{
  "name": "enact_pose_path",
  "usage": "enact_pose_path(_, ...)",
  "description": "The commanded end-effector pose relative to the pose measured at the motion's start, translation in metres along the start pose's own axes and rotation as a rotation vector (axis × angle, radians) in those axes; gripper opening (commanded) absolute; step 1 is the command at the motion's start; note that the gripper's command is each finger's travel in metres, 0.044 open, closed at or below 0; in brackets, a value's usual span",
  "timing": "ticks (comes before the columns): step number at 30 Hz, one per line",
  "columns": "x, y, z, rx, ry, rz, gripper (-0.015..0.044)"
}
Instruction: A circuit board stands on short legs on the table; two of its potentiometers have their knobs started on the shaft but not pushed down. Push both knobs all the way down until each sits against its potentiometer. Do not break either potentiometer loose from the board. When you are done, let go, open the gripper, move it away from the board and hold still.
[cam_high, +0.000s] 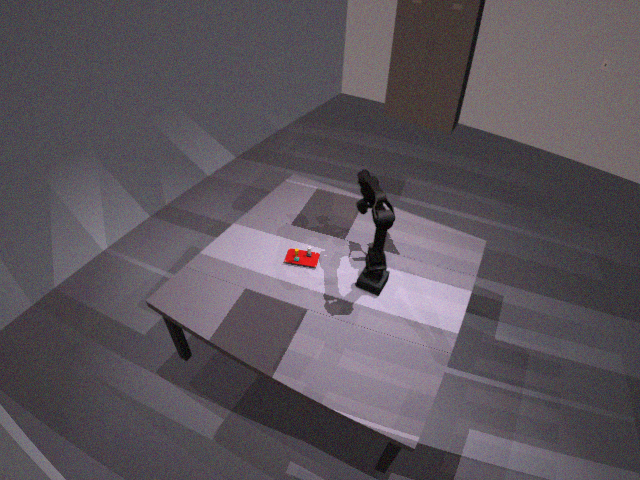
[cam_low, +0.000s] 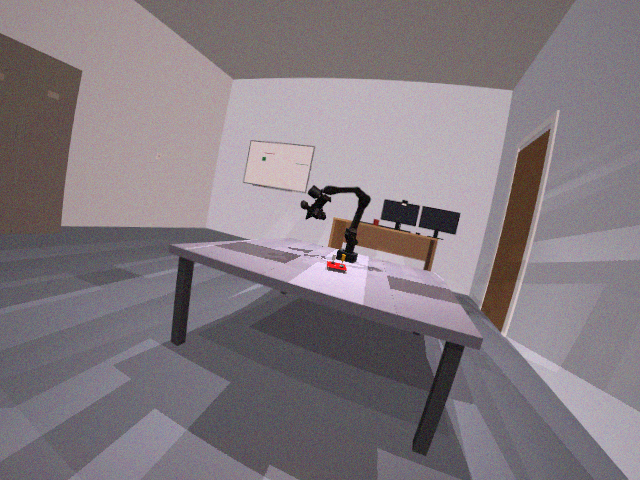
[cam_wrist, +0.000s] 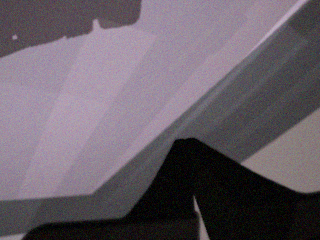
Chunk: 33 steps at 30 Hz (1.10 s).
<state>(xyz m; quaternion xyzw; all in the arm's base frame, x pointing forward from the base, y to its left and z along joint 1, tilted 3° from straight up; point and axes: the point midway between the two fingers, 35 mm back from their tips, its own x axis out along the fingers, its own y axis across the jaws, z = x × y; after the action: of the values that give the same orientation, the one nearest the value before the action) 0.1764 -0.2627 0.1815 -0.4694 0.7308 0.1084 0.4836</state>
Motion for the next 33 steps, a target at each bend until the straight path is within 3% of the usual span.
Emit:
enact_pose_path(1, -0.016, -0.019, 0.055, -0.048, -0.125, -0.049, 0.0000)
enact_pose_path(11, -0.064, -0.018, 0.182, -0.186, -0.407, -0.036, 0.0000)
enact_pose_path(23, -0.142, 0.053, 0.328, -0.306, -0.661, 0.191, 0.0000)
enact_pose_path(33, -0.132, 0.066, 0.347, -0.313, -0.669, 0.210, 0.0000)
